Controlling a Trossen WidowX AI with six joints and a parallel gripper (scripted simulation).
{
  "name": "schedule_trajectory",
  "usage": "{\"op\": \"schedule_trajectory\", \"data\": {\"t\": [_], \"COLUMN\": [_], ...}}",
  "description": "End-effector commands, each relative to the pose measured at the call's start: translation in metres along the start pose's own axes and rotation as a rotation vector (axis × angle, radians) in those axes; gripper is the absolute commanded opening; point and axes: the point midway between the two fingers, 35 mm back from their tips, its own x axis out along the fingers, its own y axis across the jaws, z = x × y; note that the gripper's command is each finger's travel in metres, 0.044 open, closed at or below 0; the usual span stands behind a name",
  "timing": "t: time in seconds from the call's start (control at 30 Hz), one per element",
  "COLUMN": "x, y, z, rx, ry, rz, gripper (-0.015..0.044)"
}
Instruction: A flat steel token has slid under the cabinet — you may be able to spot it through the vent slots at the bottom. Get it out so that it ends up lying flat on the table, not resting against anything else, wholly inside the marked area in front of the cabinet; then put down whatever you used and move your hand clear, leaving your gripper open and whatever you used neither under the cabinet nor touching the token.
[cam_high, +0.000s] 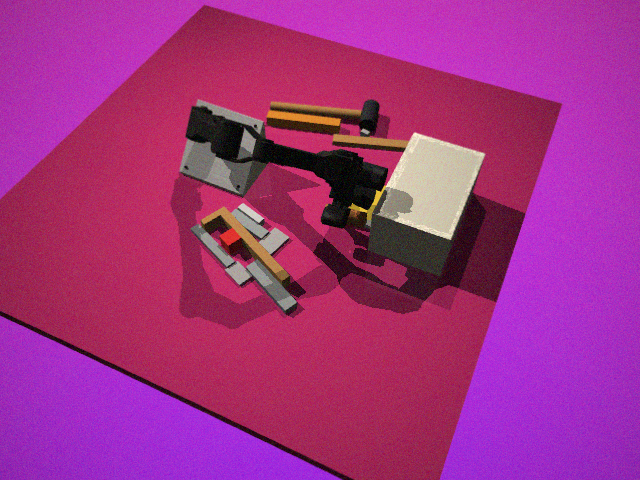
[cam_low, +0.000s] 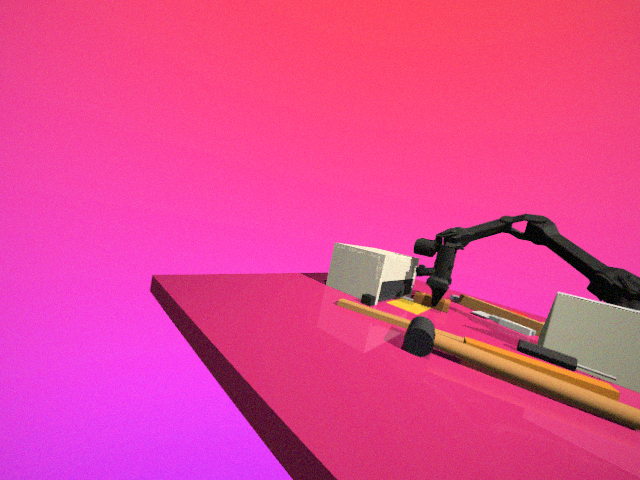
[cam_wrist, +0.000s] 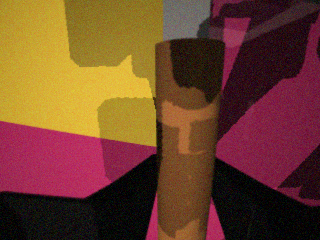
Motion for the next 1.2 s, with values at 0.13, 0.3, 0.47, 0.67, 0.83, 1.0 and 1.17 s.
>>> {"op": "schedule_trajectory", "data": {"t": [0.13,0.3,0.47,0.67,0.83,1.0,1.17], "x": [0.001,0.002,0.003,0.003,0.003,0.003,0.003], "y": [0.000,0.008,0.015,0.021,0.025,0.030,0.034], "z": [0.006,0.006,0.006,0.006,0.006,0.006,0.006], "rx": [0.007,0.007,0.007,0.007,0.007,0.007,0.007], "ry": [-0.003,-0.003,-0.003,-0.003,-0.003,-0.003,-0.003], "rz": [-0.001,-0.001,0.000,0.000,0.000,0.000,0.000], "gripper": [0.0000,0.0000,0.0000,0.0000,0.0000,0.0000,0.0000]}}
